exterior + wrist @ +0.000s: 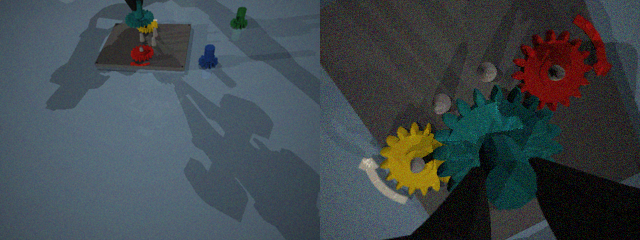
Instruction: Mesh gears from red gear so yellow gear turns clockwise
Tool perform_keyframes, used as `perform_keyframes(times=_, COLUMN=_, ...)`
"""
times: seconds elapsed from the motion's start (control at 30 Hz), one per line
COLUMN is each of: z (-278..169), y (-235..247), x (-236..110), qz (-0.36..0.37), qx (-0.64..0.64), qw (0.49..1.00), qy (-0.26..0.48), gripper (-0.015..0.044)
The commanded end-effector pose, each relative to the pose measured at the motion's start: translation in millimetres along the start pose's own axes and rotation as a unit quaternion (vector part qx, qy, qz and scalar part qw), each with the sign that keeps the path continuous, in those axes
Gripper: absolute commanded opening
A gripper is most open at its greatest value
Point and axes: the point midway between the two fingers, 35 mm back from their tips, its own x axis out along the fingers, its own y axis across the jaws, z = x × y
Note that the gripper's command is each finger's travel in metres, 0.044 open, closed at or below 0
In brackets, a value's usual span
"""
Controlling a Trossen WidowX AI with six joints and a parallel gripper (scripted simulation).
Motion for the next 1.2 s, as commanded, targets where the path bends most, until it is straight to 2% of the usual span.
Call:
perform_keyframes(times=0.0, z=-1, y=-1, x=-1, qz=0.000, qx=-0.002, qw=1.000, qy=0.001, gripper=0.0000)
perform_keyframes(times=0.63, z=-1, y=-1, x=0, qz=0.000, qx=-0.008, qw=1.000, qy=0.001, gripper=0.0000)
perform_keyframes(times=1.17, z=-2, y=-1, x=22, qz=0.001, qx=-0.066, qw=0.998, qy=0.001, gripper=0.0000)
